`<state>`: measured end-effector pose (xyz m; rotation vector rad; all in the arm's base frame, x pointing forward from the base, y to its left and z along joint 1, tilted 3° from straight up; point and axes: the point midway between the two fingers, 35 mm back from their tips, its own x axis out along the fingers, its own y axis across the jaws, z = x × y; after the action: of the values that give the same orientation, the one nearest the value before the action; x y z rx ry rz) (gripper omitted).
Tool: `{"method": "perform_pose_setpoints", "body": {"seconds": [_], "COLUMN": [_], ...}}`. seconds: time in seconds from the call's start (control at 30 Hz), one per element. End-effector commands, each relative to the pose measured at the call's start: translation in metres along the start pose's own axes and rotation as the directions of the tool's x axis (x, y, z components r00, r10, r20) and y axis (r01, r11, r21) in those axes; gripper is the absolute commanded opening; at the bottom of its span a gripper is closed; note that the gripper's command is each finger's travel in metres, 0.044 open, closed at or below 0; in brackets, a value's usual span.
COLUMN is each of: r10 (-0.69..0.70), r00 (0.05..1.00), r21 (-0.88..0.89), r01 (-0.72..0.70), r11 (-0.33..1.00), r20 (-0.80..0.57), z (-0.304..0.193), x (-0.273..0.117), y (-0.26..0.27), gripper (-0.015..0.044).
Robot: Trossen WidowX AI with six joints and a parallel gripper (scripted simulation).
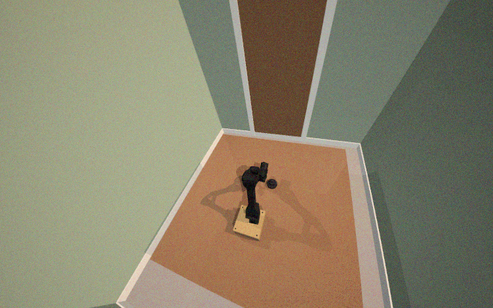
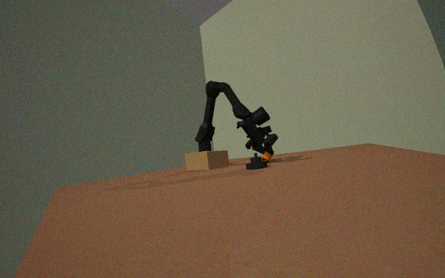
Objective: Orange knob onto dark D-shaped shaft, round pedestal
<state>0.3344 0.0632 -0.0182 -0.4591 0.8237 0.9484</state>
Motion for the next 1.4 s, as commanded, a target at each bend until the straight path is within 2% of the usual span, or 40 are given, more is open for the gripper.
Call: {"method": "perform_pose_setpoints", "body": {"seconds": [0.0,0.8,1.0,1.1,1.37], "r10": [0.001,0.003,0.003,0.004,0.004], "r00": [0.998,0.901,0.923,0.918,0.918], "r21": [-0.005,-0.005,-0.005,-0.001,-0.001], "r01": [-0.001,-0.001,-0.001,-0.004,-0.004], "r11": [1.0,1.0,1.0,1.0,1.0], "r20": [0.062,0.434,0.384,0.397,0.397], "z": [-0.004,-0.029,-0.029,-0.028,-0.028], "x": [-0.002,-0.011,-0.012,-0.012,-0.012], "y": [0.001,0.001,0.001,0.002,0.002], "gripper": [0.0179,0.0179,0.0179,0.0258,0.026]}}
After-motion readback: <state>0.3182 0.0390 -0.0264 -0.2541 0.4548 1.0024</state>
